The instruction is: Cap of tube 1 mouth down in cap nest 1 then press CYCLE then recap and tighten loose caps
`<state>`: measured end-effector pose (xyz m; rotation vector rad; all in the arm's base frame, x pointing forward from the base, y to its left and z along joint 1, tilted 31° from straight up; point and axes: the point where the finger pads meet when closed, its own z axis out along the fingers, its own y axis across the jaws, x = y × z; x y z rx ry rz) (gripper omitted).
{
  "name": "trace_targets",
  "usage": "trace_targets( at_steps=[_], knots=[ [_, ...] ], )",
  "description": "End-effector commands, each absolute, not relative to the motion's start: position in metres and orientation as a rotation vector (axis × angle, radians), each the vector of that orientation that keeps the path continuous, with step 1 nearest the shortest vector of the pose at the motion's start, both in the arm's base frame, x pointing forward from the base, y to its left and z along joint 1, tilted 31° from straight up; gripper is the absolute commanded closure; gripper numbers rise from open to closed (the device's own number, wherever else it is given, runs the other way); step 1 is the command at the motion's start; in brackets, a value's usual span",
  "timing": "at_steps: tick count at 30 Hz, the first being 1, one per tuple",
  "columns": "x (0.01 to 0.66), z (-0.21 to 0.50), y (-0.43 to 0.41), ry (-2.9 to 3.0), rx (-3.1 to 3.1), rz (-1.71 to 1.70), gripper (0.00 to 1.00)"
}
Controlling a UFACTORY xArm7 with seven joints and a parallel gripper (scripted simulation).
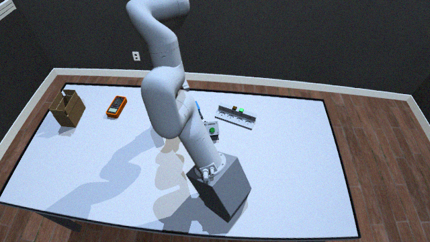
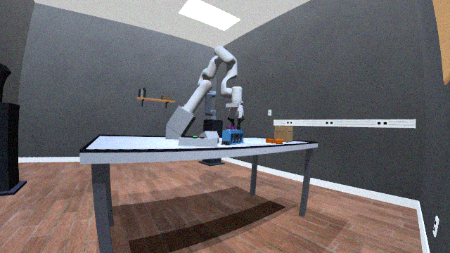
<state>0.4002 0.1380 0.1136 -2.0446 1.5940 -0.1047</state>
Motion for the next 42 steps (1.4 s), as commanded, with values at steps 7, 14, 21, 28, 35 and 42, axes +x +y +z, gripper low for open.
trace_targets(
  at_steps=[7, 14, 21, 28, 35, 42],
  knots=[
    [0.401, 0.115, 0.138, 1.778, -1.885, -0.040, 1.00],
    [0.401, 0.115, 0.138, 1.841, -1.823, -0.015, 1.00],
    [0.401, 0.115, 0.138, 1.841, -1.823, -0.015, 0.54],
    [0.400, 0.117, 0.137, 1.841, -1.823, -0.015, 0.54],
    [0.394, 0.130, 0.131, 1.841, -1.823, -0.016, 0.54],
    [0.387, 0.148, 0.124, 1.841, -1.822, -0.016, 0.54]
  ],
)
